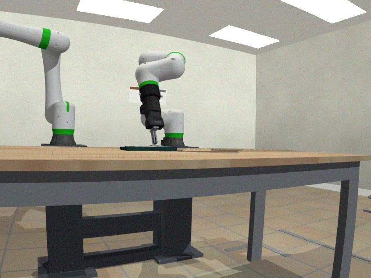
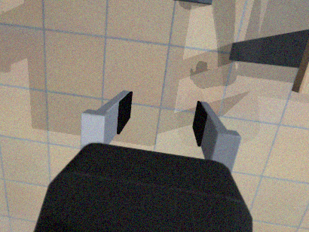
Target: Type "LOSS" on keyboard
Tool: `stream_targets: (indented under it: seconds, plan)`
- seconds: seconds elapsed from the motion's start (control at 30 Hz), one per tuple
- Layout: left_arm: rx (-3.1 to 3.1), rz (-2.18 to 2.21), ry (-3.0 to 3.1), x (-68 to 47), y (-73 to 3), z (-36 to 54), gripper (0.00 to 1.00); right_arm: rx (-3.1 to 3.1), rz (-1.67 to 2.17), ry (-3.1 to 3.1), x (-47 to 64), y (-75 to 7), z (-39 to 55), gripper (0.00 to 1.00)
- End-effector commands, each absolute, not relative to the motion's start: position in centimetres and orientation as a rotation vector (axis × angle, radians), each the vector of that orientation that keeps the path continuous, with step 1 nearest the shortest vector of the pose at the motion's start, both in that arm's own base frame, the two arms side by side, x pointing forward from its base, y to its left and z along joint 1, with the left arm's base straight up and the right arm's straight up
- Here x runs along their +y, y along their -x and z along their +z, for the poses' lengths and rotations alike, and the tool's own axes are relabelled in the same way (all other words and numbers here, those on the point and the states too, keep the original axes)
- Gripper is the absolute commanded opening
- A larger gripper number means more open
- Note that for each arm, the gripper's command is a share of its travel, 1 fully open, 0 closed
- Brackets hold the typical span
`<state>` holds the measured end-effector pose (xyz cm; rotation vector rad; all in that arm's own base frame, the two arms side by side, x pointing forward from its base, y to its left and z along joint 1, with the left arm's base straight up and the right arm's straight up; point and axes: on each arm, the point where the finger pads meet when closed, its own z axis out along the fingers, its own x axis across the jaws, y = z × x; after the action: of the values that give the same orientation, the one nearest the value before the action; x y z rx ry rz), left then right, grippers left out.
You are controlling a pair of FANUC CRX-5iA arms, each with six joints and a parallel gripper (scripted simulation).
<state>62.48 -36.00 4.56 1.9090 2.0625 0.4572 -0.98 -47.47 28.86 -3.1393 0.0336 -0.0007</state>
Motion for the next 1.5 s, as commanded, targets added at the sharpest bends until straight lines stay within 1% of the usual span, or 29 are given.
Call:
stream_targets:
  seconds: [0.0, 0.33, 1.47]
  plan:
    - [2.061, 0.457, -1.906, -35.1, -62.1, 4.7, 0.0, 0.033, 0.0, 3.141, -47.5, 1.0, 29.0, 1.0]
    - [2.061, 0.457, -1.906, -31.5, -60.5, 4.7, 0.0, 0.033, 0.0, 3.141, -47.5, 1.0, 29.0, 1.0]
    - [2.061, 0.457, -1.906, -31.2, -60.3, 4.0, 0.0, 0.033, 0.0, 3.141, -47.5, 1.0, 29.0, 1.0]
